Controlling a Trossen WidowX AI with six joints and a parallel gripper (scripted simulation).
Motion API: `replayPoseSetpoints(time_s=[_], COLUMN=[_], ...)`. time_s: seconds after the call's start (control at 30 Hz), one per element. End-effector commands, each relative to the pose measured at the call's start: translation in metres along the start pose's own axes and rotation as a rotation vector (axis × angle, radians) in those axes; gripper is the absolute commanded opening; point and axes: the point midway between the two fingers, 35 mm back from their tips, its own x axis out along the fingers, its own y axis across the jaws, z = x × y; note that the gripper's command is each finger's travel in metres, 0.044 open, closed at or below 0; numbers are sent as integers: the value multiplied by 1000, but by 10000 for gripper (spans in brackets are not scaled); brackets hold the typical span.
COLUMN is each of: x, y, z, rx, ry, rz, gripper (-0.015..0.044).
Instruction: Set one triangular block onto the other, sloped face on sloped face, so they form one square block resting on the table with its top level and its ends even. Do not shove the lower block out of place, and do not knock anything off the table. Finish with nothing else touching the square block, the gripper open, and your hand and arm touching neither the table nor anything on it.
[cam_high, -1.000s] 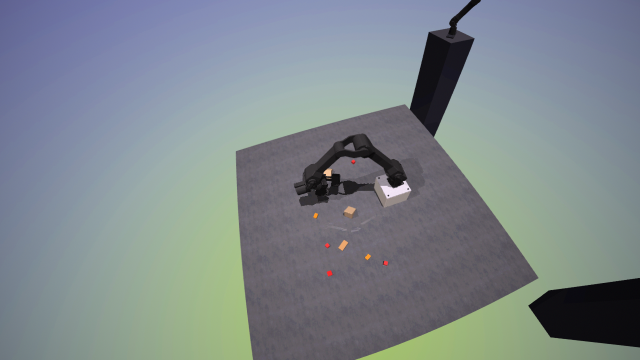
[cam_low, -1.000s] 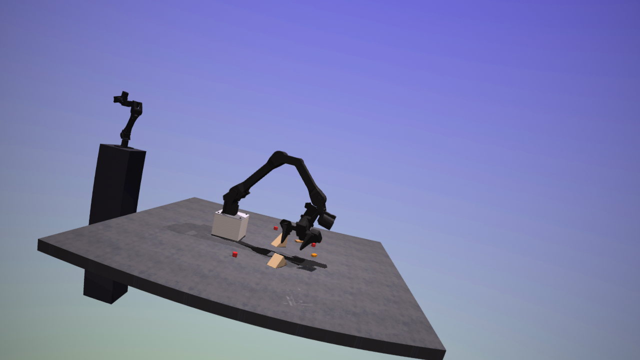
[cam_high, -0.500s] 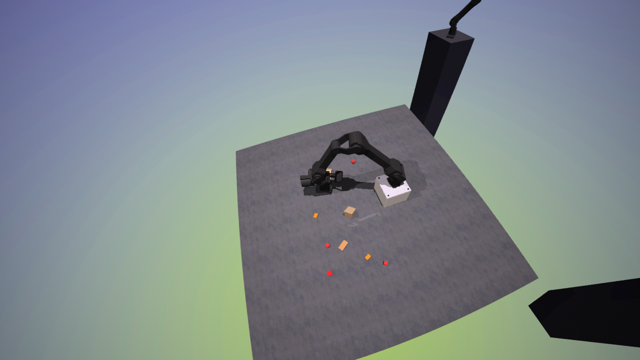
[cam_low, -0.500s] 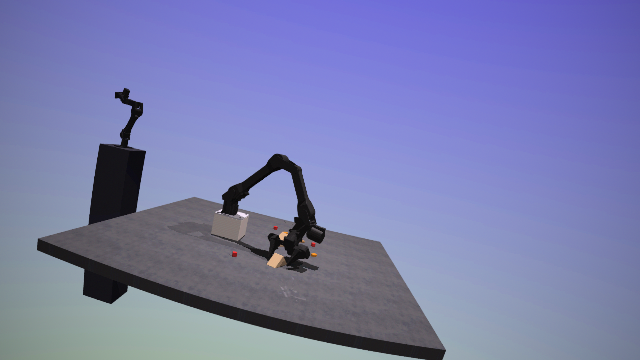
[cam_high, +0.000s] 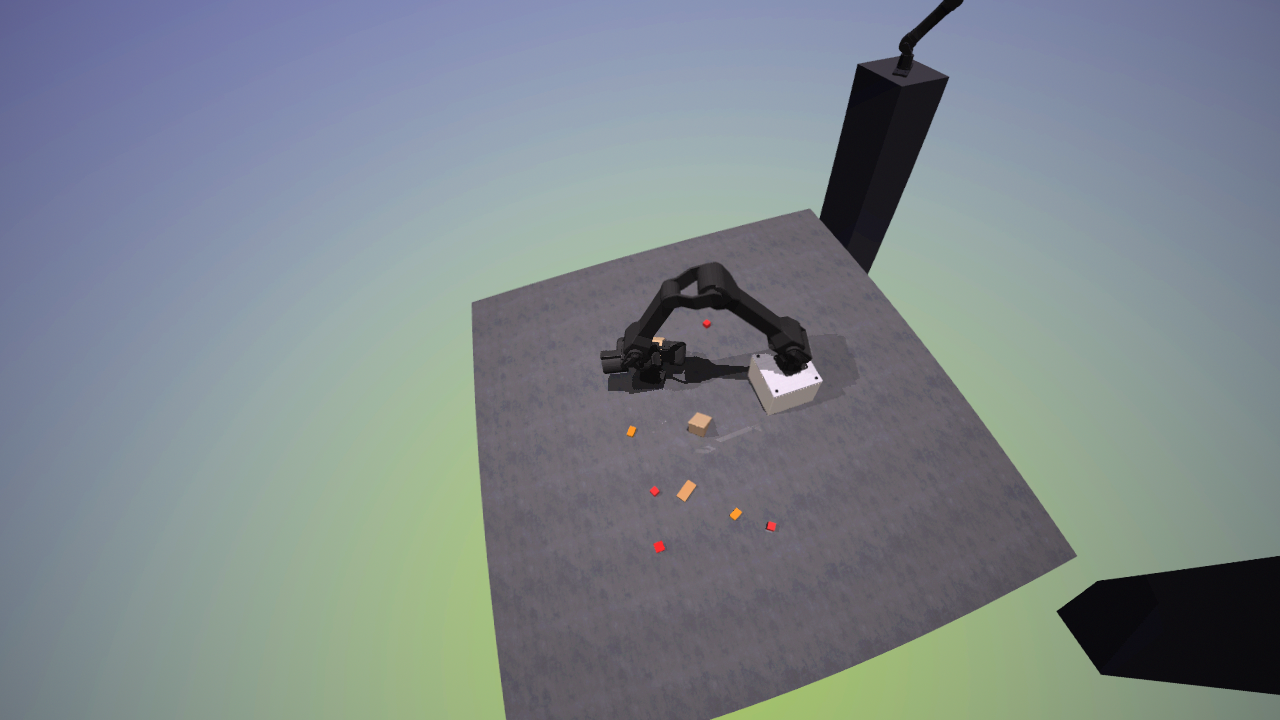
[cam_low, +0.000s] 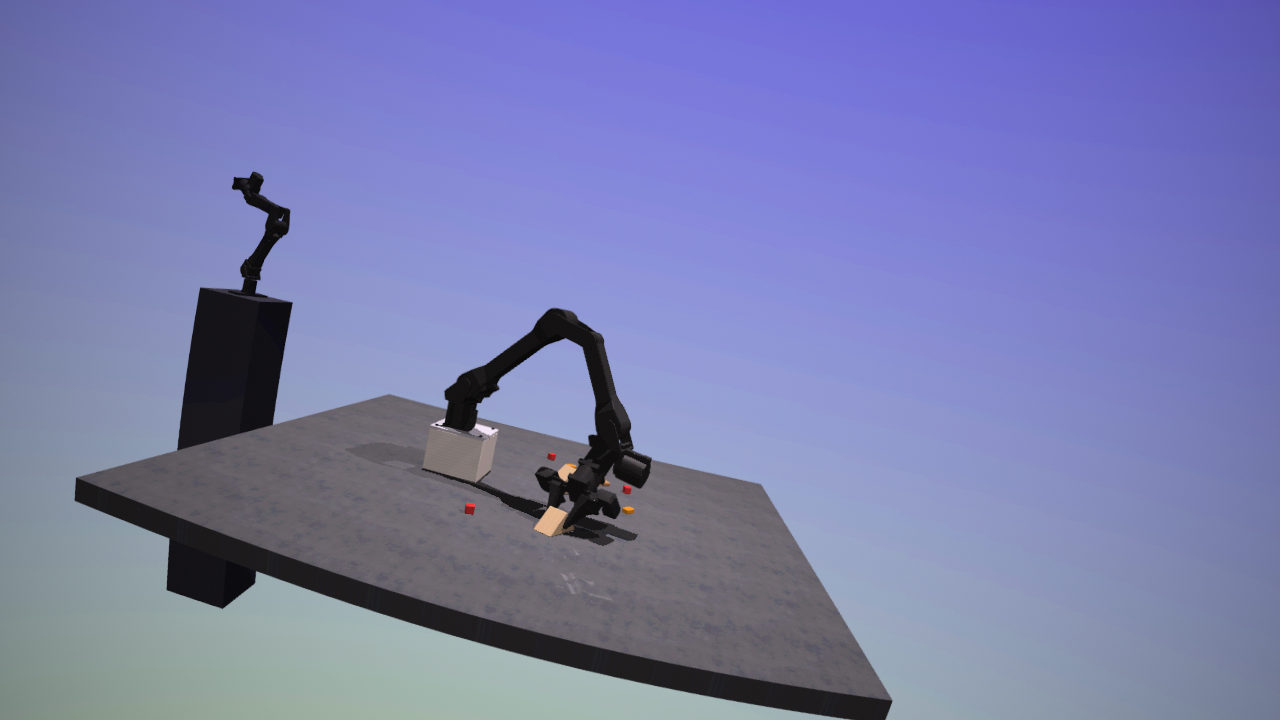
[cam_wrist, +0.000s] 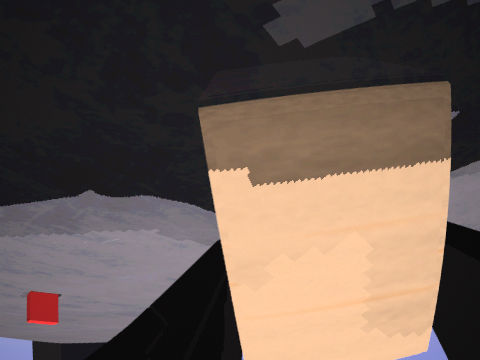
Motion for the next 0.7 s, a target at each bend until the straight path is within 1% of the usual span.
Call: replayPoseSetpoints(time_s=[0.0,0.13,0.17,0.67], x=[0,-2,-4,-56], y=[0,0,-1,-3], z=[0,-2,-4,-55], rx=[0,0,0,1], ry=[0,0,0,0], rz=[1,1,1,0], gripper=[111,6,0,0])
